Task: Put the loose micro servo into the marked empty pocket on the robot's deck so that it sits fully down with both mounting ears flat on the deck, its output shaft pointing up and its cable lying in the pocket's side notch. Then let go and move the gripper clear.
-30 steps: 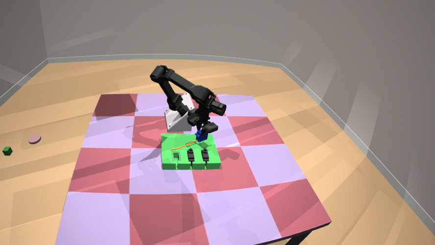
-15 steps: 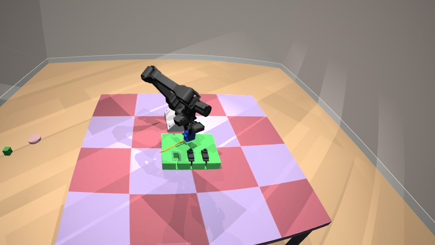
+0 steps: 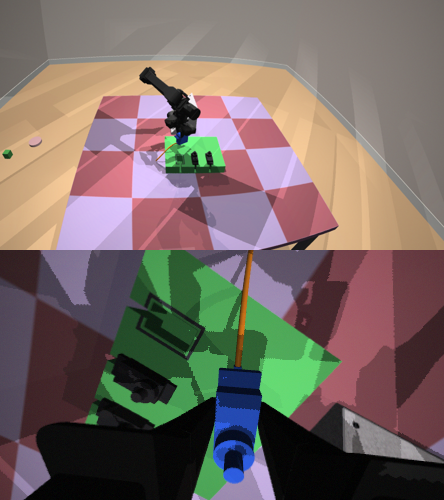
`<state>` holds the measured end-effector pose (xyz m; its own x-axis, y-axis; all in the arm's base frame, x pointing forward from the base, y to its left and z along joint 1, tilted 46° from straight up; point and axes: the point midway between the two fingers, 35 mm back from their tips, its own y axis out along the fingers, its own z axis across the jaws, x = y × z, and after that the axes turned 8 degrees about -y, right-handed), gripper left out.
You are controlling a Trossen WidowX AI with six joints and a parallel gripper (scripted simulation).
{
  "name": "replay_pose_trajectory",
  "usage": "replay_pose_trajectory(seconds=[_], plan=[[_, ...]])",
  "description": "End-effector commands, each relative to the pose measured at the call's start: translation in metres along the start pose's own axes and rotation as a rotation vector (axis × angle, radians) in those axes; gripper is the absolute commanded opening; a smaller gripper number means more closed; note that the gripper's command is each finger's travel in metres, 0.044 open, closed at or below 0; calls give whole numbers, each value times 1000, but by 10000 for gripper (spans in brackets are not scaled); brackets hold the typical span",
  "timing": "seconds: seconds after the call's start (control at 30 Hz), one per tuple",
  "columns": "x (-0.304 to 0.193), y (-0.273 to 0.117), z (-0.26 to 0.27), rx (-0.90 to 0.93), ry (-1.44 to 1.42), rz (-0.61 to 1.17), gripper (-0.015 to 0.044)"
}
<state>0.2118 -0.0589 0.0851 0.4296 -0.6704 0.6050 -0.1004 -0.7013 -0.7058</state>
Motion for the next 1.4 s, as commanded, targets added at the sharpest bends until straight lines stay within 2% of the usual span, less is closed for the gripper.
replay_pose_trajectory(seconds=[0.0, 1.0, 1.37], plan=[[3, -1, -3, 2, -39, -5, 0], [3, -1, -3, -1, -1046, -6, 0], [7, -1, 2, -1, -1069, -6, 0]])
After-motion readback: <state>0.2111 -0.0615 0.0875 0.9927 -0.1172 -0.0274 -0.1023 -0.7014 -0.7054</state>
